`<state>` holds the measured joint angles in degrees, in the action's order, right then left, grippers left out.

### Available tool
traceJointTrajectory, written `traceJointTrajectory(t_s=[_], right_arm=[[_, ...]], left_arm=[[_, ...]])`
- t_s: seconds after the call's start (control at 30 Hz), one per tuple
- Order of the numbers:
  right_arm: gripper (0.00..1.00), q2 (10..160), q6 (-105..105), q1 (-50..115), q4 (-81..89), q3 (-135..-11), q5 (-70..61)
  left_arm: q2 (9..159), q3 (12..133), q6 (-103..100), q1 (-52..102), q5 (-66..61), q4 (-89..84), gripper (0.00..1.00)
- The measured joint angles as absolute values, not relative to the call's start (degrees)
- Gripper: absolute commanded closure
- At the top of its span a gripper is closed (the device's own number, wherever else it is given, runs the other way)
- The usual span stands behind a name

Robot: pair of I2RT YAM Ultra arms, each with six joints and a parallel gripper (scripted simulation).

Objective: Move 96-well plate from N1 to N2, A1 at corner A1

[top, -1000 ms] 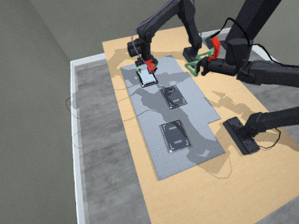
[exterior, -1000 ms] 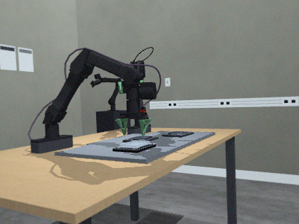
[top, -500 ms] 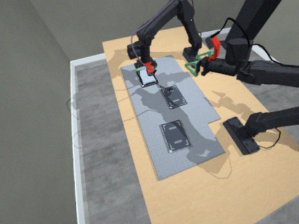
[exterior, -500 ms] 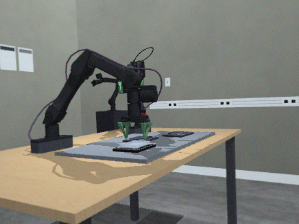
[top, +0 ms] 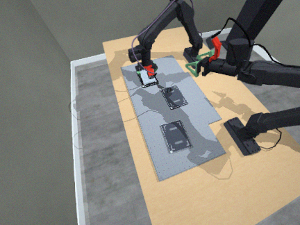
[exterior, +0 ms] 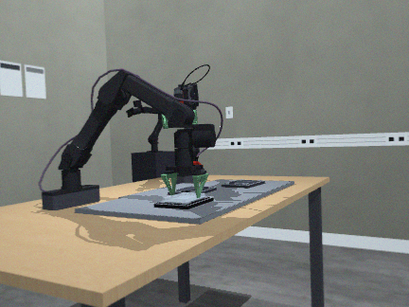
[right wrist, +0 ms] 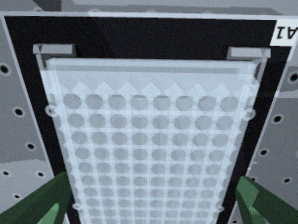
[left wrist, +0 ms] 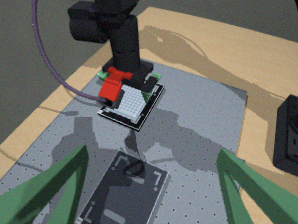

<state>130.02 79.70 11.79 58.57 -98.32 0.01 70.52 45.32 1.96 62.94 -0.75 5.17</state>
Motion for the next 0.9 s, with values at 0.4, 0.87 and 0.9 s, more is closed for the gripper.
traceJointTrajectory(t_s=[0.4, 0.87, 0.9], right_arm=[[0.04, 130.1, 79.7, 11.8, 57.9, -98.1, 0.0], [0.20, 130.1, 79.9, 11.9, 58.7, -98.1, 0.1], [0.21, 130.1, 79.9, 11.9, 58.7, -98.1, 0.1]], left_arm=[[70.5, 45.3, 2.0, 62.9, -0.8, 5.2, 0.00], [70.5, 45.3, 2.0, 62.9, -0.8, 5.2, 0.00], [70.5, 45.3, 2.0, 62.9, -0.8, 5.2, 0.00]])
